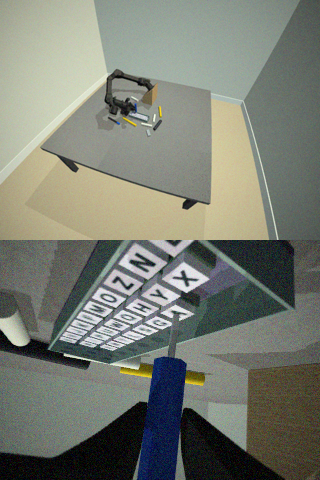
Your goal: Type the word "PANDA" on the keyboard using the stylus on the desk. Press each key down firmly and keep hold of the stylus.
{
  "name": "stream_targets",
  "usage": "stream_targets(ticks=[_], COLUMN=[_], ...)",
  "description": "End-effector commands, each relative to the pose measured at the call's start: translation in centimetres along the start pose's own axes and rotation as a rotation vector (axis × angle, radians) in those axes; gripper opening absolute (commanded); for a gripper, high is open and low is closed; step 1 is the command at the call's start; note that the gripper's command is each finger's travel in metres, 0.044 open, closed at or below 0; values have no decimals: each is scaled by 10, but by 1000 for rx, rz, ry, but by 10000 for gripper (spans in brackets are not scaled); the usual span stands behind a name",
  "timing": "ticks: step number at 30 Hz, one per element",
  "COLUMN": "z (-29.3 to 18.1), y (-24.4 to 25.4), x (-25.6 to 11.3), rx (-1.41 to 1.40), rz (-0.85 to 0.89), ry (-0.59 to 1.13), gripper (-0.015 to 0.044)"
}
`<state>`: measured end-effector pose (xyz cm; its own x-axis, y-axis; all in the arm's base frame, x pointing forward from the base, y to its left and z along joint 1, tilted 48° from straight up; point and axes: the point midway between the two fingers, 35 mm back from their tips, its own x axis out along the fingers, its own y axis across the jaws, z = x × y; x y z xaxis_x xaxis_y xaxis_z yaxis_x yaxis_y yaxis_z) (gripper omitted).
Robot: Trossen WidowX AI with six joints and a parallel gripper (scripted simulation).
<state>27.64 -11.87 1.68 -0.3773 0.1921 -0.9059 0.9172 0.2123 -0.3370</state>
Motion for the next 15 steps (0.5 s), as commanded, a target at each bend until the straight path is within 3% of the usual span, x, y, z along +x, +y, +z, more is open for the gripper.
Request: stream_targets(ticks=[1, 15], z=[2, 2], y=[0, 0], x=[0, 0], rx=[-4, -4], rz=[1, 1], ry=[-5, -5], gripper=[81, 81])
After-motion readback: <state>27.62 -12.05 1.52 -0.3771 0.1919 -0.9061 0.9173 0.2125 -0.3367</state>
